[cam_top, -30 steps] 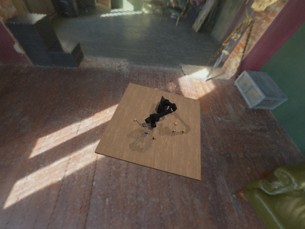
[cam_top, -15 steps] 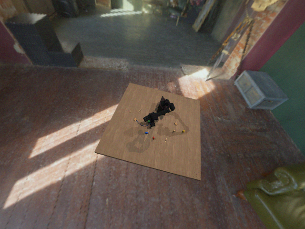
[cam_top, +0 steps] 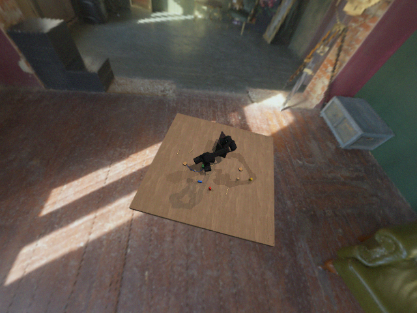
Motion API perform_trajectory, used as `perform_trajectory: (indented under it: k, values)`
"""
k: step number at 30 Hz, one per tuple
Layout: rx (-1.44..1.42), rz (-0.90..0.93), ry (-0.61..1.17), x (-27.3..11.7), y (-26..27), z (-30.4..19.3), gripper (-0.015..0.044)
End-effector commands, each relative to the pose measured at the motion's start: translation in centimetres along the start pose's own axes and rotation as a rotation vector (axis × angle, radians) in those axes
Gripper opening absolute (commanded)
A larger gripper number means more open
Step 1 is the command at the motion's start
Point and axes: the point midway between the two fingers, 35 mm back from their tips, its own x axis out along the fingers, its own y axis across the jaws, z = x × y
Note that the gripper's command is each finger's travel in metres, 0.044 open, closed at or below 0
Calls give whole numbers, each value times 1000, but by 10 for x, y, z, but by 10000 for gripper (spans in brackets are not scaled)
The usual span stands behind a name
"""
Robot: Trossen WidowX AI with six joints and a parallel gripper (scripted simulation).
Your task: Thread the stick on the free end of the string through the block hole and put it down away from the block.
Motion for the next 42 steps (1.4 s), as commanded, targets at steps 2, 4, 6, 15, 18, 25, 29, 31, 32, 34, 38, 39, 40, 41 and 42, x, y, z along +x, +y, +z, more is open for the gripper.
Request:
perform_trajectory:
  k: [2, 4, 6, 15, 18, 25, 29, 31, 32, 34, 38, 39, 40, 41, 42]
  values:
    - [-7, -14, -24, -6, 2, -4, 0]
    - [-8, -18, -33, -9, 3, -4, 0]
    - [-10, -23, -42, -12, 4, -4, 0]
    - [145, -19, -50, -14, 4, -5, 0]
    - [248, -14, -50, -14, 4, -5, 0]
    - [490, -4, -50, -14, 3, -5, 0]
    - [629, 2, -49, -14, 2, -6, 0]
    - [698, 5, -49, -14, 2, -6, 0]
    - [732, 6, -48, -14, 2, -6, 0]
    - [802, 9, -48, -14, 2, -6, 0]
    - [940, 15, -46, -14, 1, -6, 0]
    - [974, 16, -45, -14, 1, -6, 0]
    - [1009, 18, -44, -14, 1, -6, 0]
    - [1044, 19, -44, -14, 1, -6, 0]
    - [1078, 20, -43, -14, 1, -6, 0]
